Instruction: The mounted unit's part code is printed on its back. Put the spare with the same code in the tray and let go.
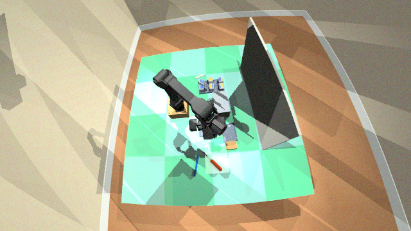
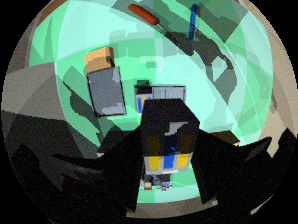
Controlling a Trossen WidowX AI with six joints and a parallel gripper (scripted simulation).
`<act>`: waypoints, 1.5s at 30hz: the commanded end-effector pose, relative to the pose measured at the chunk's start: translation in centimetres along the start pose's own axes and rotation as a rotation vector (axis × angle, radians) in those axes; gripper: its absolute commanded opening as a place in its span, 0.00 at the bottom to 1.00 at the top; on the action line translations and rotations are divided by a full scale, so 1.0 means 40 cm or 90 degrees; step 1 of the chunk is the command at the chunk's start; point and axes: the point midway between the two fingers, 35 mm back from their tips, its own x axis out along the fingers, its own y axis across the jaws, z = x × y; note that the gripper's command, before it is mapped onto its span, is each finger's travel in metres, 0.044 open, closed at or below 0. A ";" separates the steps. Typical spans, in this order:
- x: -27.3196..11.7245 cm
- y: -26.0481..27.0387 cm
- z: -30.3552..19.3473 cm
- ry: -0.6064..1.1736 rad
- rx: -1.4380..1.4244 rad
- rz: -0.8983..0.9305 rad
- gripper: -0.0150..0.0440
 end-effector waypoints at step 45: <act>0.057 0.337 -0.006 0.001 0.003 0.008 0.25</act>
